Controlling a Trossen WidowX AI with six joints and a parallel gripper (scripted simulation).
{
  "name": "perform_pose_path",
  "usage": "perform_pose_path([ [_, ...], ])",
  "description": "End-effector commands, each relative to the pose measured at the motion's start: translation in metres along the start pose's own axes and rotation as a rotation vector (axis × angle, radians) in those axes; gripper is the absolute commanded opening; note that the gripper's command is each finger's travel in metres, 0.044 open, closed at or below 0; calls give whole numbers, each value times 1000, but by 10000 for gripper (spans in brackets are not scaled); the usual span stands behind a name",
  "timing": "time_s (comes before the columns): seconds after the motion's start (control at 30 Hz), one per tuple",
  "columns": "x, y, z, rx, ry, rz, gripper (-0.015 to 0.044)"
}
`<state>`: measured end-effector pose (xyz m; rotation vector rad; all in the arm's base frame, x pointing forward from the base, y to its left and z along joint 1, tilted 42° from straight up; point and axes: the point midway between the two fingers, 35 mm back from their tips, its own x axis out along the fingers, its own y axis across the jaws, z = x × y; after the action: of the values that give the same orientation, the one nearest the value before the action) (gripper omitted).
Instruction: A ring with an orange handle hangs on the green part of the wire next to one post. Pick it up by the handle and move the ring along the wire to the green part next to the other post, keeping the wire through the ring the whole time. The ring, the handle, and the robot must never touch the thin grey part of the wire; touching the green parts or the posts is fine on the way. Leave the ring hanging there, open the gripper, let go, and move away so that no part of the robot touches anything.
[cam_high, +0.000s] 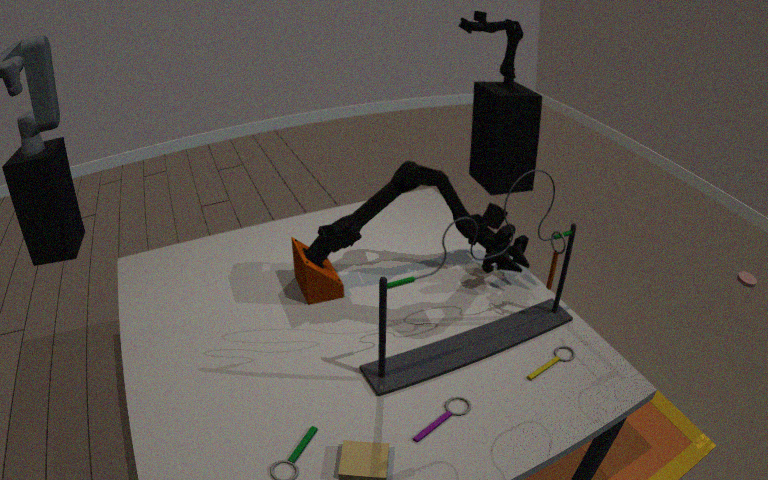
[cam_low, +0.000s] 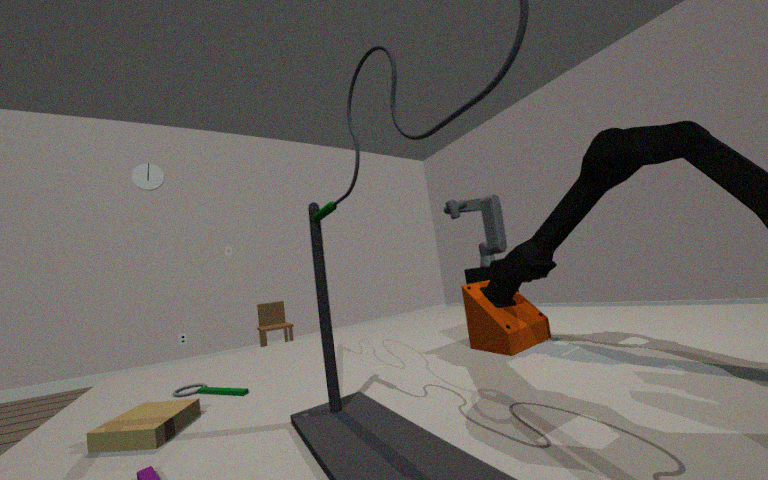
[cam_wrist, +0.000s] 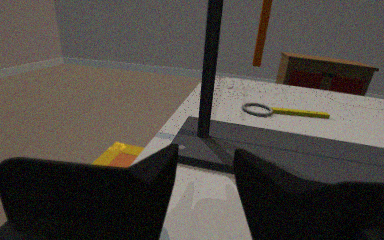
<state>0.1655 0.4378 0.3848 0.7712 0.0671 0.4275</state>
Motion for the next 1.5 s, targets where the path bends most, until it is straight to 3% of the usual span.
perform_pose_path([
  [0.0,29,-28,4,0,-112,-165,160],
  [0.23,43,-35,9,1,-153,-221,160],
  [0.5,82,-43,65,-1,-157,-216,160],
  [1.47,112,-46,69,-2,-160,-214,160],
])
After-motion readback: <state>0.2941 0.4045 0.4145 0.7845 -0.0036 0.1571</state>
